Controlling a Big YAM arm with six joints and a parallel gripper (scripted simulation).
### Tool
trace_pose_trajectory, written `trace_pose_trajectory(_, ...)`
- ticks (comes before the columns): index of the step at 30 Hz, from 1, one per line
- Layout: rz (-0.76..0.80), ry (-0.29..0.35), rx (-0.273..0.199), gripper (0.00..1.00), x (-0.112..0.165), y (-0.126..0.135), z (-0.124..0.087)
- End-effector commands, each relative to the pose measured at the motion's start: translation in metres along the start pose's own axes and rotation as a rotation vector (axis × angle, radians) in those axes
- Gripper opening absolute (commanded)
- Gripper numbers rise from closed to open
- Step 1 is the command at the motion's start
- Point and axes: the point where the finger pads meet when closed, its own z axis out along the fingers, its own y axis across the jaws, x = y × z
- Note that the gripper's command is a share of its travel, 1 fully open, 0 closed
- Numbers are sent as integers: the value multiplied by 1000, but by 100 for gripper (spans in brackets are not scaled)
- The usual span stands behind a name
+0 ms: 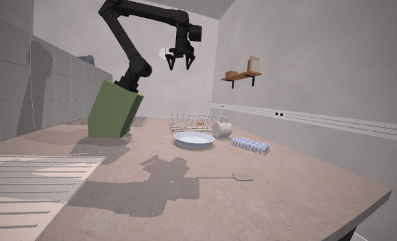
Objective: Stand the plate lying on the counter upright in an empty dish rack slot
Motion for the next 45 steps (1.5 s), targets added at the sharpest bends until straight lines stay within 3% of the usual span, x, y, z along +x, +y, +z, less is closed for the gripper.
trace_pose_trajectory(1,-8,-9,25,100,-2,-1,-1)
trace_pose_trajectory(4,7,-3,20,100,0,-1,1)
trace_pose_trajectory(20,-1,-13,113,100,-4,-1,27)
trace_pose_trajectory(28,1,-16,220,100,-4,-2,62)
trace_pose_trajectory(35,1,-7,323,100,-4,0,105)
trace_pose_trajectory(37,1,-7,323,100,-4,0,105)
trace_pose_trajectory(45,2,-9,453,100,-4,1,147)
